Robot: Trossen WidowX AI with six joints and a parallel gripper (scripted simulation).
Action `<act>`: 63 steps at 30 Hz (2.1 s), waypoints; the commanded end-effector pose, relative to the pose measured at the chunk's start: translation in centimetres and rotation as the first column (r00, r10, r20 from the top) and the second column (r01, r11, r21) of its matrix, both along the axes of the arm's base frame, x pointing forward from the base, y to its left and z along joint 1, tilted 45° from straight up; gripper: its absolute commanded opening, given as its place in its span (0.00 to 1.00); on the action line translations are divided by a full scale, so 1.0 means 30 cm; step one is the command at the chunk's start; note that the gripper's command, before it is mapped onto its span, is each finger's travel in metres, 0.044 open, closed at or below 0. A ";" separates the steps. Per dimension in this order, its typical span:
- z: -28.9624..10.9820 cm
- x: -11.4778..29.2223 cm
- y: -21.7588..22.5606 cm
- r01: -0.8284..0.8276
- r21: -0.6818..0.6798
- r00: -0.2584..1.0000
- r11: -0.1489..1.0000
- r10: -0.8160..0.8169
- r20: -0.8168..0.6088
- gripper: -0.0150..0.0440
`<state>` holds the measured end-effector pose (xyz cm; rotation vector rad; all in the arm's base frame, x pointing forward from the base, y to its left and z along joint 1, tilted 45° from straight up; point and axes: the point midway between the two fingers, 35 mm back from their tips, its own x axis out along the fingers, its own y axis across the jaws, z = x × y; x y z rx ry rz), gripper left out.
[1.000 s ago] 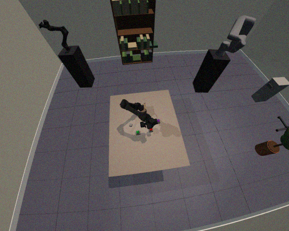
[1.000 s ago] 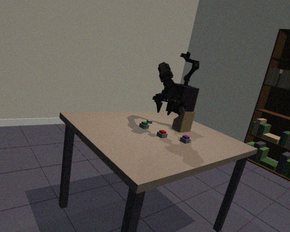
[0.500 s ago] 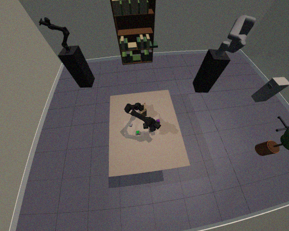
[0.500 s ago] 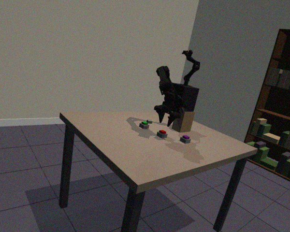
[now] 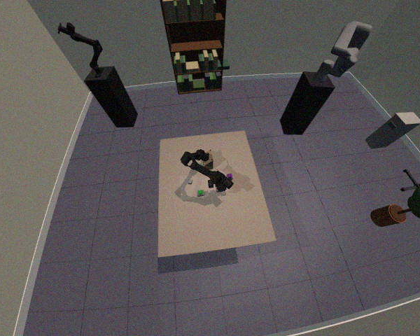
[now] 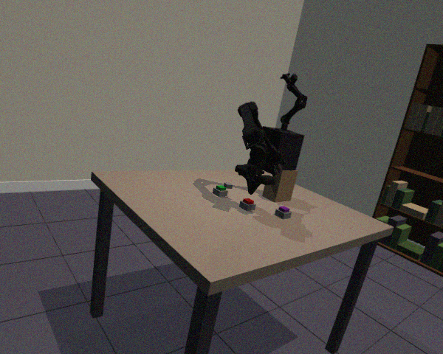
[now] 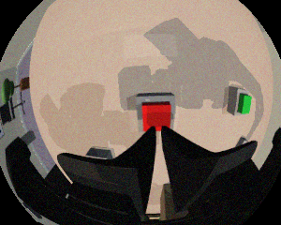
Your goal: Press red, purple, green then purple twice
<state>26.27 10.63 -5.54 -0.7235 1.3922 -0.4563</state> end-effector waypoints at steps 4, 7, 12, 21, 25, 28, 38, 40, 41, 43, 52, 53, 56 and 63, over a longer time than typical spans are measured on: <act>-0.003 0.003 -0.004 -0.006 -0.003 1.000 1.000 0.006 0.000 0.29; -0.014 0.006 -0.014 -0.006 -0.003 1.000 1.000 0.006 0.000 0.29; -0.034 0.010 -0.032 -0.006 -0.003 1.000 1.000 0.006 0.000 0.29; -0.068 0.017 -0.066 -0.006 -0.004 1.000 1.000 0.006 0.000 0.29; -0.080 0.019 -0.078 -0.006 -0.005 1.000 1.000 0.006 0.000 0.29; -0.080 0.019 -0.079 -0.006 -0.005 1.000 1.000 0.006 0.000 0.29; -0.080 0.019 -0.079 -0.006 -0.005 1.000 1.000 0.006 0.000 0.29; -0.080 0.019 -0.079 -0.006 -0.005 1.000 1.000 0.006 0.000 0.29; -0.080 0.019 -0.079 -0.006 -0.005 1.000 1.000 0.006 0.000 0.29; -0.080 0.019 -0.079 -0.006 -0.005 1.000 1.000 0.006 0.000 0.29; 0.005 0.002 0.005 -0.006 -0.003 1.000 1.000 0.006 0.000 0.29; 0.022 0.000 0.023 -0.006 -0.002 1.000 1.000 0.006 0.000 0.29; 0.121 -0.021 0.118 -0.006 -0.001 1.000 1.000 0.006 -0.001 0.29; 0.140 -0.036 0.147 -0.007 0.000 1.000 1.000 0.007 -0.002 0.29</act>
